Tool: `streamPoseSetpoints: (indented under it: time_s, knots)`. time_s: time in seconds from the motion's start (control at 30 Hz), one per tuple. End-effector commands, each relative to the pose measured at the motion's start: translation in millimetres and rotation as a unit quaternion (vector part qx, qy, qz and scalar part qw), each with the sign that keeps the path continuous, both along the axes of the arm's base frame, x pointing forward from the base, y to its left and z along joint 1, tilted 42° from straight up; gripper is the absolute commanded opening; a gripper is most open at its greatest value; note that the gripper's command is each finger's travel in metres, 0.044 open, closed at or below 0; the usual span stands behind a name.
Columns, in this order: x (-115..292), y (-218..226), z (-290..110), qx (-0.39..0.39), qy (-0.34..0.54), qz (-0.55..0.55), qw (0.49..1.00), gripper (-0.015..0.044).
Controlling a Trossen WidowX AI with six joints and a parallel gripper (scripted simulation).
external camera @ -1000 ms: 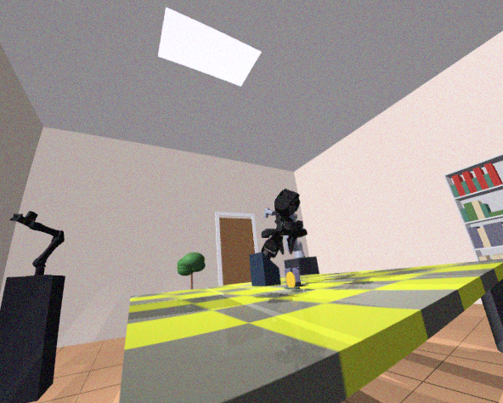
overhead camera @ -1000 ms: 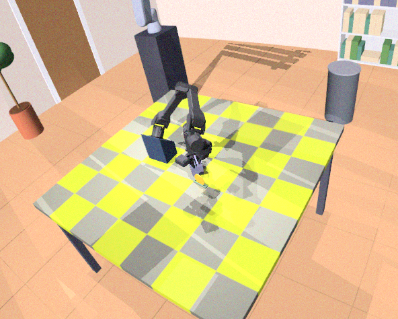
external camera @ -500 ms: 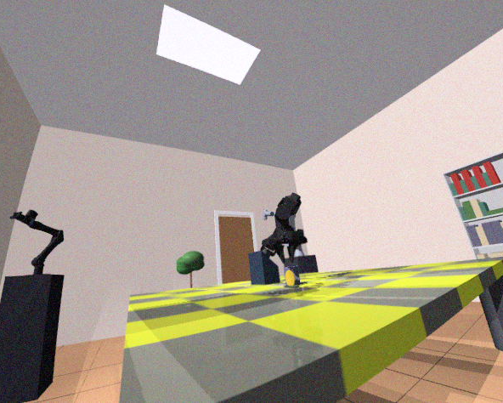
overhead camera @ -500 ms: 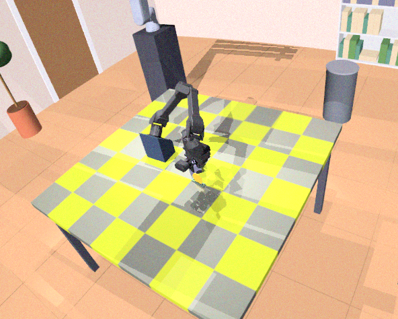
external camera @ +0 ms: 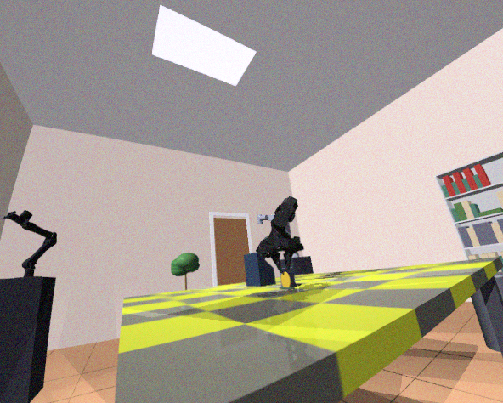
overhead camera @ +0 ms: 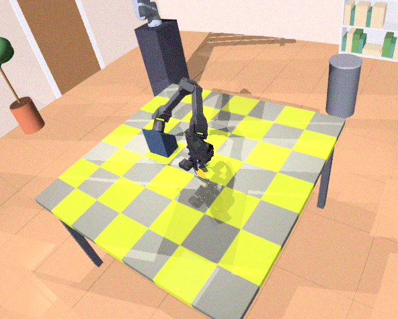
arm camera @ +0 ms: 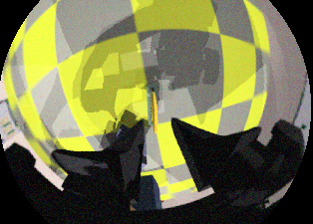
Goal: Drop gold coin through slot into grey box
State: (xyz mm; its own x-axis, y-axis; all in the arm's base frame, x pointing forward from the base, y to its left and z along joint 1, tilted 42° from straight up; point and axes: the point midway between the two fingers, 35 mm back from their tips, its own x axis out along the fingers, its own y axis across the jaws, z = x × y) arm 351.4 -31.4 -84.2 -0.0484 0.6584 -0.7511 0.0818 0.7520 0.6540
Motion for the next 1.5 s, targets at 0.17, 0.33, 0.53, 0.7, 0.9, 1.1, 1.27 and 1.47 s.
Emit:
streamPoseSetpoints:
  time_s: [0.17,0.33,0.53,0.7,0.9,1.1,1.27,1.47]
  knots:
    - [-1,11,-12,0.002,0.003,-0.002,1.0,0.0161]
    - [-2,17,-19,0.002,0.003,-0.002,1.0,0.0161]
    - [-2,23,-26,0.003,0.003,-0.002,1.0,0.0161]
    - [-3,29,-32,0.003,0.003,-0.002,1.0,0.0161]
    - [-5,36,-39,0.004,0.004,-0.002,1.0,0.0161]
    - [-5,40,-43,0.004,0.004,-0.002,1.0,0.0134]
    - [-5,40,-43,0.004,0.004,-0.002,1.0,0.0003]
    - [-5,40,-43,0.004,0.004,-0.002,1.0,0.0]
